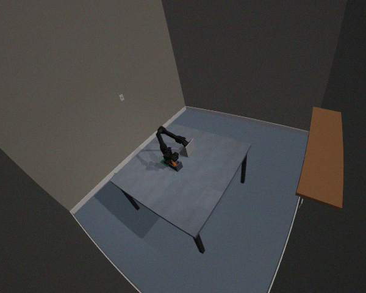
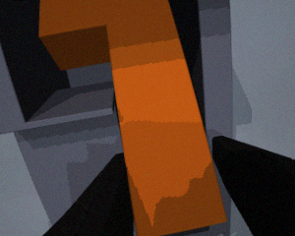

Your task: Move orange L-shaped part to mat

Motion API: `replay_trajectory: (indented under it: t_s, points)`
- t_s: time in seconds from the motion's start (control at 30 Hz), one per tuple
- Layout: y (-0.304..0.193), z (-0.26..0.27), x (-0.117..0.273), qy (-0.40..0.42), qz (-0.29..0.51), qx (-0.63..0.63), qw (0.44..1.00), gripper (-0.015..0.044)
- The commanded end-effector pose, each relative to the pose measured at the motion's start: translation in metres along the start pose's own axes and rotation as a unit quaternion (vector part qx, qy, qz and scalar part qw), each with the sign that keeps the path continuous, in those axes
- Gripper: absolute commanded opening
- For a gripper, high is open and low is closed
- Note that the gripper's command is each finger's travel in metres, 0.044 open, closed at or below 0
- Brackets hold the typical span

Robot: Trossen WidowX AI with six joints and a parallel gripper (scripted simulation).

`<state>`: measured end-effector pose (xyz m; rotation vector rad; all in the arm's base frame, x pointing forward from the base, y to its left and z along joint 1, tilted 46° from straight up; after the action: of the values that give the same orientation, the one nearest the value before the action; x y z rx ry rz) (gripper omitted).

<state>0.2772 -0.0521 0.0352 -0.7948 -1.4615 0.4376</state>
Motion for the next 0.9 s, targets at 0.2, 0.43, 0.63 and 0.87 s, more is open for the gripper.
replay_trajectory:
  t_s: [0.2, 0.43, 0.63, 0.87]
  points:
    - [0.0, 0.0, 0.0, 0.0, 0.0, -0.001, 1.0, 0.0102]
    - [0.0, 0.0, 0.0, 0.0, 0.0, -0.001, 1.0, 0.0]
    - [0.0, 0.0, 0.005, 0.0, 0.0, 0.0, 1.0, 0.0]
    - [0.0, 0.0, 0.016, 0.0, 0.001, 0.001, 1.0, 0.0]
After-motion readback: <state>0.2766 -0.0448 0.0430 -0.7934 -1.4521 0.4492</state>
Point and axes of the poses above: the point midway between the two fingers, 35 mm back from their tips, its own x axis back along the fingers, its own z axis across the jaws, y = z × x, the point moved 4 cm from there along x, back along the fingers, and after that the axes turned 6 degrees about x, right-handed, at the moved point
